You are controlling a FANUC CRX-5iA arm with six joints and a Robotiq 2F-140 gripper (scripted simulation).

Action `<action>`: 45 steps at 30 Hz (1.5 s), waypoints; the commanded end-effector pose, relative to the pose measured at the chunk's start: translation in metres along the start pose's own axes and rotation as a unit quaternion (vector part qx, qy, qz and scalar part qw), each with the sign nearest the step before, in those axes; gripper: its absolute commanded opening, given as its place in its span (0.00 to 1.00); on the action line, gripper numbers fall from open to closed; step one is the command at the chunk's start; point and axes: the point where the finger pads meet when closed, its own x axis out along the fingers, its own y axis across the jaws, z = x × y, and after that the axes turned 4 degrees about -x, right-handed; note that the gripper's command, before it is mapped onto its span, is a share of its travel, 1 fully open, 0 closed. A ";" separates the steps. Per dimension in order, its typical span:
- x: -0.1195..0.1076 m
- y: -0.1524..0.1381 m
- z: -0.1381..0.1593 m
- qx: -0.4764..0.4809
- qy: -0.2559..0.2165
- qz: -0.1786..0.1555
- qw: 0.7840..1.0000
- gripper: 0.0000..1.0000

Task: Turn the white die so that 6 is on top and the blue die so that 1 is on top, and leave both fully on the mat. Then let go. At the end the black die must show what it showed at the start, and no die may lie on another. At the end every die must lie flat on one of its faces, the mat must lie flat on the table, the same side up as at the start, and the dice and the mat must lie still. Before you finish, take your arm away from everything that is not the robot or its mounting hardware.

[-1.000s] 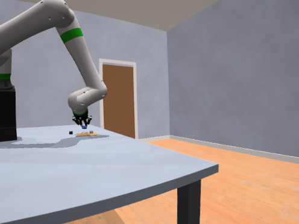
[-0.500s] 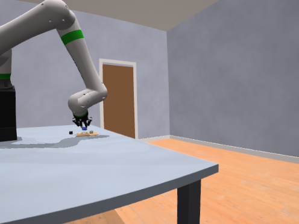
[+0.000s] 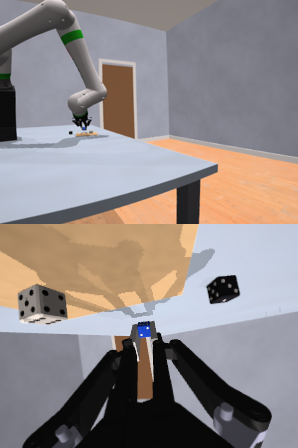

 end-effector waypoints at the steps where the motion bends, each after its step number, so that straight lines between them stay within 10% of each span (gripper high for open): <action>1: 0.000 0.000 0.000 0.000 0.000 0.000 1.000 0.09; 45: 0.006 0.001 -0.010 0.000 0.000 0.000 1.000 0.09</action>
